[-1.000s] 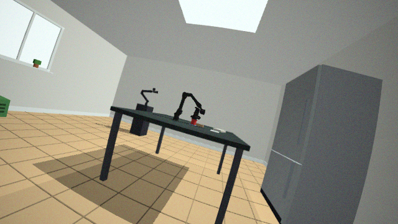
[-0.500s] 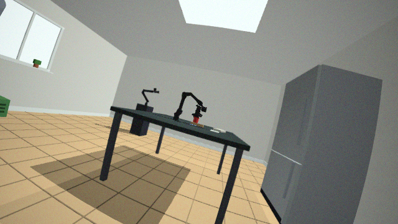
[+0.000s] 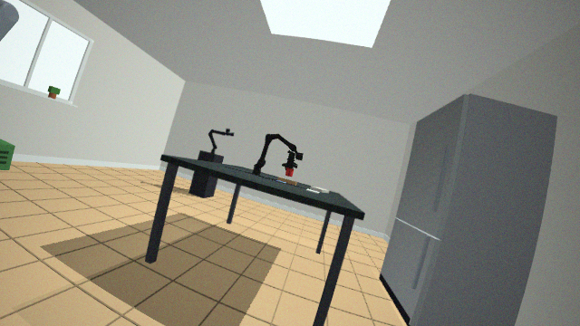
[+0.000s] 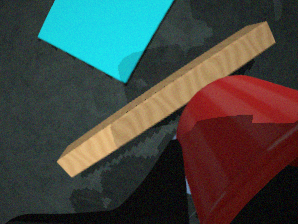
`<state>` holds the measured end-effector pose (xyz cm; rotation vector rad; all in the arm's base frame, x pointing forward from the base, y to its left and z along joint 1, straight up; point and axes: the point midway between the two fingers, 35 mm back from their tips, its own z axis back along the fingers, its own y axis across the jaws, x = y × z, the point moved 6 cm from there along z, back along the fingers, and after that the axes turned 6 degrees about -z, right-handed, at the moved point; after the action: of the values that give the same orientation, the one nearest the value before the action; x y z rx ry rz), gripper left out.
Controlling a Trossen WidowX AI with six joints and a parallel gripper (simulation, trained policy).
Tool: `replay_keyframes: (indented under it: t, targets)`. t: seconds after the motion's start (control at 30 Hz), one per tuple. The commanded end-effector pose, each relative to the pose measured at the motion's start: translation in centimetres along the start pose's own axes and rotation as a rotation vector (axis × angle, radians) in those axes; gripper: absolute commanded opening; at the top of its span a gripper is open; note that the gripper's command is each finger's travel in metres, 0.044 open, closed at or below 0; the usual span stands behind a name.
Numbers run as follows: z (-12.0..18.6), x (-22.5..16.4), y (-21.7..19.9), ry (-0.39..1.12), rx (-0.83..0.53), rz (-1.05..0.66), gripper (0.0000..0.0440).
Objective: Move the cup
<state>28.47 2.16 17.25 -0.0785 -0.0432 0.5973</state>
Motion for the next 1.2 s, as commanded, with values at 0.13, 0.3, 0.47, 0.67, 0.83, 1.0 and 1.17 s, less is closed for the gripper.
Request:
replay_keyframes:
  t: [0.13,0.3,0.47,0.67,0.83,1.0,1.17]
  targets:
    - [0.6,2.2,1.4,-0.05,-0.011,0.028,0.0]
    - [0.6,3.6,2.5,-0.078,-0.018,0.047,0.0]
    - [0.3,4.9,3.8,-0.101,-0.022,0.067,0.0]
    - [-0.4,6.3,5.5,-0.122,-0.024,0.085,0.0]
    - [-1.4,7.0,6.6,-0.129,-0.029,0.089,0.0002]
    - [-3.0,7.2,7.0,-0.131,-0.041,0.085,0.0017]
    - [-4.4,7.1,7.3,-0.127,-0.048,0.081,0.0032]
